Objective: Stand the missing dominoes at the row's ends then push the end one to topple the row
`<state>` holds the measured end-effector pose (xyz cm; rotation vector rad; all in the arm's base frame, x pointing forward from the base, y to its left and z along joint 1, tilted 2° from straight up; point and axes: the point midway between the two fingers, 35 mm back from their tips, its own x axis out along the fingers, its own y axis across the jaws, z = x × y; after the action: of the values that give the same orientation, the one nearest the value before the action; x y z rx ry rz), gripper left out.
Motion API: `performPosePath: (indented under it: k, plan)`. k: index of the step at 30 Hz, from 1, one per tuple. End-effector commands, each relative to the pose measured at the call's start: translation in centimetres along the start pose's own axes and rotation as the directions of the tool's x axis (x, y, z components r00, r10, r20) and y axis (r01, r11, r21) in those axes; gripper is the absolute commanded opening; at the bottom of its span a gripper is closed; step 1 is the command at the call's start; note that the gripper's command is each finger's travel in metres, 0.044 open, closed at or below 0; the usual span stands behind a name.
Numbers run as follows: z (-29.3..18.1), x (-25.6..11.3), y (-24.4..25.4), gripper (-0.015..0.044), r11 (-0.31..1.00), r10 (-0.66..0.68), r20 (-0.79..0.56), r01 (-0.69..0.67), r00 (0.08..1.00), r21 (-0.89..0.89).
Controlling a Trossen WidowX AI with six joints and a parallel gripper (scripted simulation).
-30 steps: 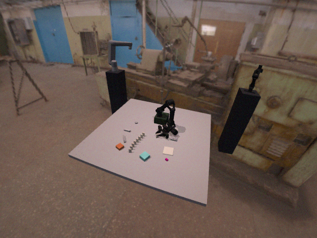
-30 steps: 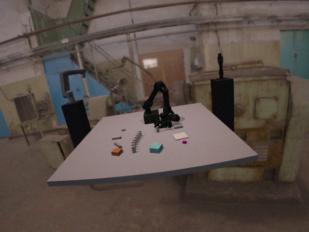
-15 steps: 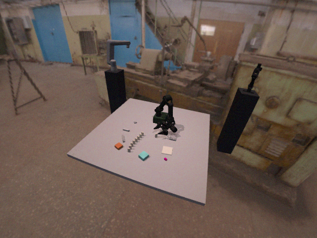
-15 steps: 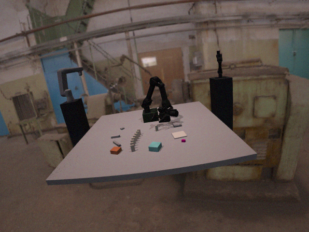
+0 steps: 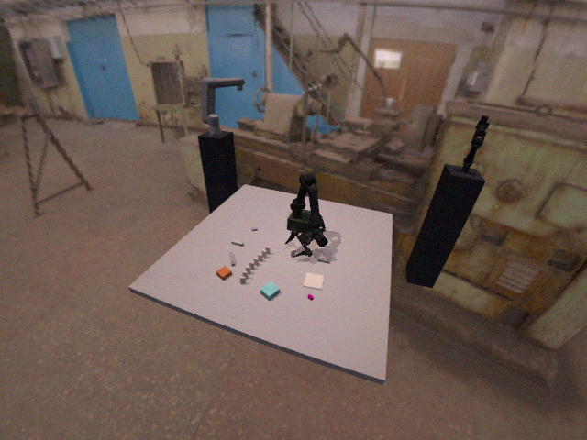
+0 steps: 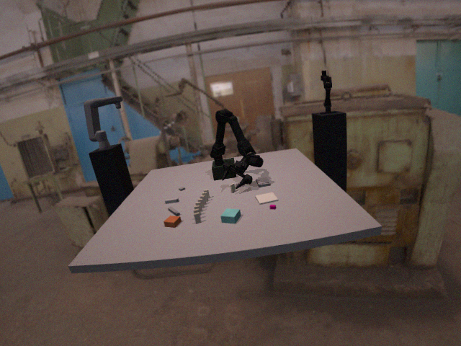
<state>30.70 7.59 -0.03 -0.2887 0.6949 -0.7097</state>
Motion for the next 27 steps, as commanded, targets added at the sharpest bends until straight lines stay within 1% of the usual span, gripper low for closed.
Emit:
performPosePath:
  k: [1, 5, 7, 11, 14, 16, 27]
  plan:
    - [1.2, 0.0, 0.1, 0.0440, 0.834, 0.184, -0.395, -0.356, 0.900, -0.421]
    - [2.2, -0.9, -0.8, 0.0440, 0.586, 0.302, -0.568, -0.619, 0.766, -0.523]
    - [2.8, -1.5, -1.7, 0.0440, 0.495, 0.357, -0.628, -0.710, 0.692, -0.501]
    - [3.7, -2.2, -2.7, 0.0440, 0.320, 0.423, -0.679, -0.800, 0.600, -0.508]
    - [4.3, -2.8, -3.4, 0.0440, 0.184, 0.464, -0.699, -0.831, 0.544, -0.524]
    - [4.4, -2.9, -3.6, 0.0440, 0.158, 0.474, -0.703, -0.837, 0.530, -0.524]
    - [4.4, -2.9, -3.6, 0.0440, 0.158, 0.474, -0.703, -0.837, 0.530, -0.524]
